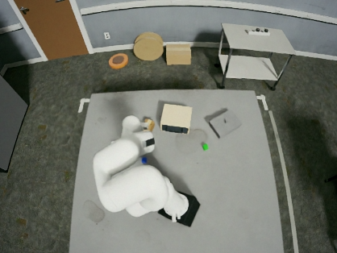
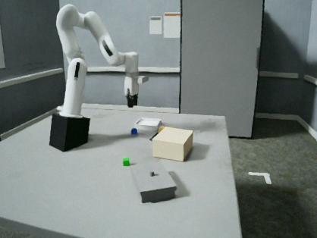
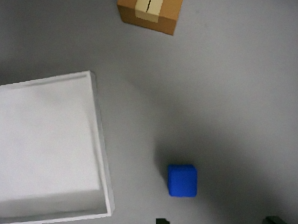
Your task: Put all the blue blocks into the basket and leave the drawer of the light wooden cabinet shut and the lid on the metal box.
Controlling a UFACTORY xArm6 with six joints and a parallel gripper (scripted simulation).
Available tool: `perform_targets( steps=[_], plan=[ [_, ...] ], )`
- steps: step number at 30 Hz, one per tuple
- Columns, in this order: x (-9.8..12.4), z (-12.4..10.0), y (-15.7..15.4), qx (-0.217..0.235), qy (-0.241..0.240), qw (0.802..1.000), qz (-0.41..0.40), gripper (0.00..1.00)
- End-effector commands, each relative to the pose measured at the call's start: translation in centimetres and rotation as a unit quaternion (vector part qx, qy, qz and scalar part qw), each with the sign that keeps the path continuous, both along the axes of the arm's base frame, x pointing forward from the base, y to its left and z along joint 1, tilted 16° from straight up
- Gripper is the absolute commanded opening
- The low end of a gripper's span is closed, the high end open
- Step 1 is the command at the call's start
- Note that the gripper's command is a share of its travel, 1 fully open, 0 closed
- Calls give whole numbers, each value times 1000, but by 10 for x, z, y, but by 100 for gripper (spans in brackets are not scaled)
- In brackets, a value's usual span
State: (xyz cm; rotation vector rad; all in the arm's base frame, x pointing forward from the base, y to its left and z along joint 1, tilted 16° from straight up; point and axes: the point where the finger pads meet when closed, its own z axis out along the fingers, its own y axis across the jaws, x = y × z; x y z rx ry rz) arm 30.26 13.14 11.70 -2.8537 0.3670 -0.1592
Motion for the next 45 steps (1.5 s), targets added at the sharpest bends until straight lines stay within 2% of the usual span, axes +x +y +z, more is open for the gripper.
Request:
perform_targets(
  steps=[1, 22, 33, 35, 45],
  plan=[
    [1, 1, 0, 0, -2, 1000, 0, 55],
    [2, -6, 2, 0, -1, 1000, 0, 55],
    [8, -45, 12, 0, -1, 1000, 0, 55],
    [8, -45, 12, 0, -1, 1000, 0, 55],
    [13, -83, 23, 0, -1, 1000, 0, 55]
  ],
)
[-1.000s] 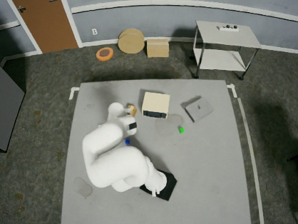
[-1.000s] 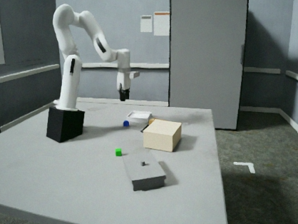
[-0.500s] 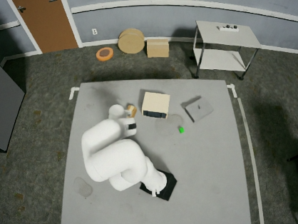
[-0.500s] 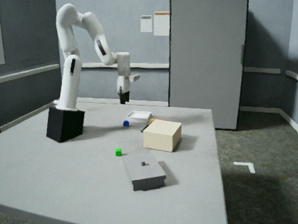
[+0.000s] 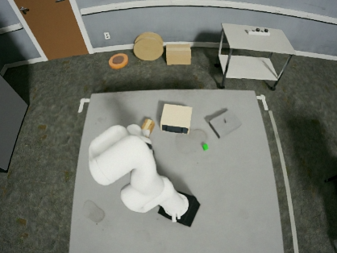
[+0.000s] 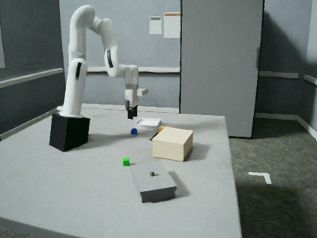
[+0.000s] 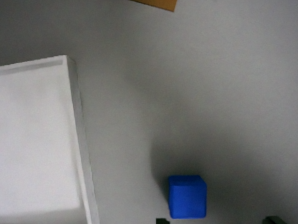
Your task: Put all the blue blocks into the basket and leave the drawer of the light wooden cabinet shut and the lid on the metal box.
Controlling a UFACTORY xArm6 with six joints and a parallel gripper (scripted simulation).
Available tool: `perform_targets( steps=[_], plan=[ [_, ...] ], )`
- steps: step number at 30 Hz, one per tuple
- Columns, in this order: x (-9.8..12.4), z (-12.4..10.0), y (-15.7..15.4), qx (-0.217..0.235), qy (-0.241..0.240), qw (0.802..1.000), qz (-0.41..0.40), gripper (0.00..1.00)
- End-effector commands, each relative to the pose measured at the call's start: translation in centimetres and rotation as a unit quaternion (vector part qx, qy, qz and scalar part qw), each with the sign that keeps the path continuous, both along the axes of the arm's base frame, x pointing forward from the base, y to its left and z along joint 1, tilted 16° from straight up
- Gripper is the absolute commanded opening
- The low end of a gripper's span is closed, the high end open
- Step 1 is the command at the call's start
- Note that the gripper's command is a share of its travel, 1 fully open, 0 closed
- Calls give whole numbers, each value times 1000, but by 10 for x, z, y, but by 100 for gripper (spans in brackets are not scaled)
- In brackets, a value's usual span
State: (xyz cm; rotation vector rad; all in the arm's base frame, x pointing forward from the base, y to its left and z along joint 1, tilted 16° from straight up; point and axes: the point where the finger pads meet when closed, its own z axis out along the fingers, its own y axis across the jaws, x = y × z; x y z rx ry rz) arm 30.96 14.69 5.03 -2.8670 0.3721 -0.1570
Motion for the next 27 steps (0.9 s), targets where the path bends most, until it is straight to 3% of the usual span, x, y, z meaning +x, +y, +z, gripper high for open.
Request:
perform_targets(
  steps=[1, 16, 27],
  plan=[
    [7, -19, 8, 7, -3, 1000, 1, 55],
    [11, -46, 15, 7, -3, 1000, 1, 55],
    [12, -54, 17, 7, -3, 1000, 1, 55]
  ],
)
